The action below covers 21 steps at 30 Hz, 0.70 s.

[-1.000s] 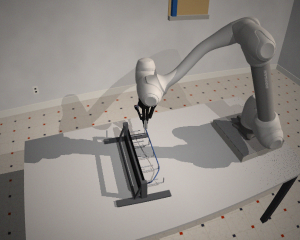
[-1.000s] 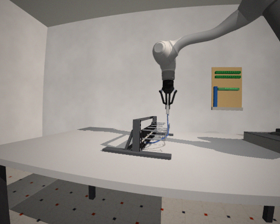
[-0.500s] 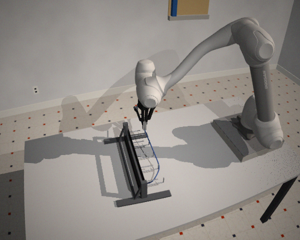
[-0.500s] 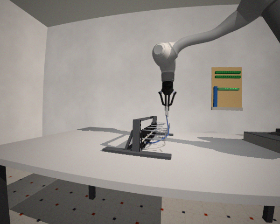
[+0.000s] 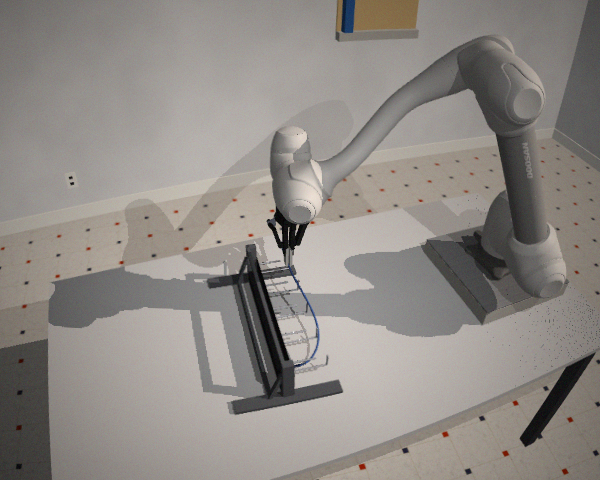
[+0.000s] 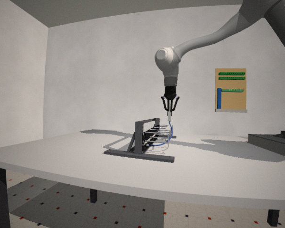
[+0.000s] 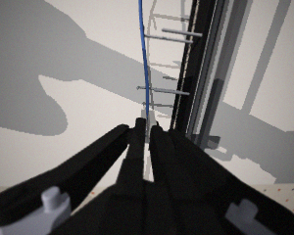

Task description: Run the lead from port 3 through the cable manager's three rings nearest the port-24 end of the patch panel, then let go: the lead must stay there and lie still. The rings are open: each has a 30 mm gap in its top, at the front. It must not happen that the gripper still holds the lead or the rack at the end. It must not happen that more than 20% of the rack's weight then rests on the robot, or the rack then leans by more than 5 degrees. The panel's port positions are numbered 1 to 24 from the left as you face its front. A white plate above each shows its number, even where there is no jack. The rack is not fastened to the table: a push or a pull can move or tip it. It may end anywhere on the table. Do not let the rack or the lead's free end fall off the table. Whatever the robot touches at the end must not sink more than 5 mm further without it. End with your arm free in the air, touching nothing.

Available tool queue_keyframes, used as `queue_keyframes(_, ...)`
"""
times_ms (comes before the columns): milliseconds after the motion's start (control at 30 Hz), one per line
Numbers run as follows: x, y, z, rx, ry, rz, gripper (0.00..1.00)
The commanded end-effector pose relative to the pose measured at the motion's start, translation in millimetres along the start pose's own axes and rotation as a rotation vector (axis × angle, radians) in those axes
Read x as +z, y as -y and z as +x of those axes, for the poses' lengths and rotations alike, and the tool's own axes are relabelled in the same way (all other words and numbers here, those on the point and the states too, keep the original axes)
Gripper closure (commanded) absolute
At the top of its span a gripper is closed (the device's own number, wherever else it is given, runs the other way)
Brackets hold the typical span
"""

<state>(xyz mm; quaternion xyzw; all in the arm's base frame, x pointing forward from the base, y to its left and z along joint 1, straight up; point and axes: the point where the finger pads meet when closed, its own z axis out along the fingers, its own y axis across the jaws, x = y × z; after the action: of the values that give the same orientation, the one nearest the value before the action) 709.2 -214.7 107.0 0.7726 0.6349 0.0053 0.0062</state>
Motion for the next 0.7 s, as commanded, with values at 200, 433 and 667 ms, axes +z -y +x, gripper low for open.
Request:
queue_keyframes(200,21,4,-1,-0.004,0.000,0.010,1.00)
queue_keyframes(433,34,4,-1,-0.004,0.000,0.010,1.00)
queue_keyframes(667,43,4,-1,-0.004,0.000,0.010,1.00)
